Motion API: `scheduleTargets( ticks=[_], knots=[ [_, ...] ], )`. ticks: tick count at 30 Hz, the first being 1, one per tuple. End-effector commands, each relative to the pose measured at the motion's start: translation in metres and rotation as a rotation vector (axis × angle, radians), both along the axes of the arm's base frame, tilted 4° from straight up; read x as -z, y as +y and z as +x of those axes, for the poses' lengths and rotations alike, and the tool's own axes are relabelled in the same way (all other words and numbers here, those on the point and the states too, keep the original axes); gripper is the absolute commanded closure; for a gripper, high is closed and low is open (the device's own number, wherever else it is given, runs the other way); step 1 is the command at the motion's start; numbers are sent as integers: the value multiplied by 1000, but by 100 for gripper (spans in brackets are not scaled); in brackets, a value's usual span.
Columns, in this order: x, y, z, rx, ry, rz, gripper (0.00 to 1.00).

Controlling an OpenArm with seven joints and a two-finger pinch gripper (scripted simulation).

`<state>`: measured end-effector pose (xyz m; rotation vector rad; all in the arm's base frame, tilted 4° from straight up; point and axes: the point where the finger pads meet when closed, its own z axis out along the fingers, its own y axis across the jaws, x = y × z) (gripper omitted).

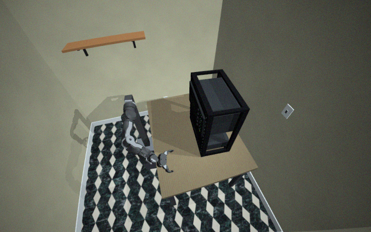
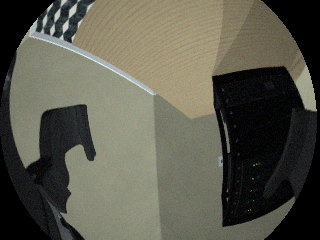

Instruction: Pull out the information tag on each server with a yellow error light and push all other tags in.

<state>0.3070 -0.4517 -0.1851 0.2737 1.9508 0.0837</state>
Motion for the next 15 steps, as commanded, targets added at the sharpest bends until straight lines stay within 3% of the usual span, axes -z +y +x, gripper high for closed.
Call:
scheduleTargets(
  ticks=[1,9,11,15],
  knots=[
    [-4,2,2,21,-7,32,0],
    [-32,43,14,38,-68,255,0],
    [-32,43,14,38,-68,255,0],
    [-51,69,22,52,-112,392,0]
  ],
)
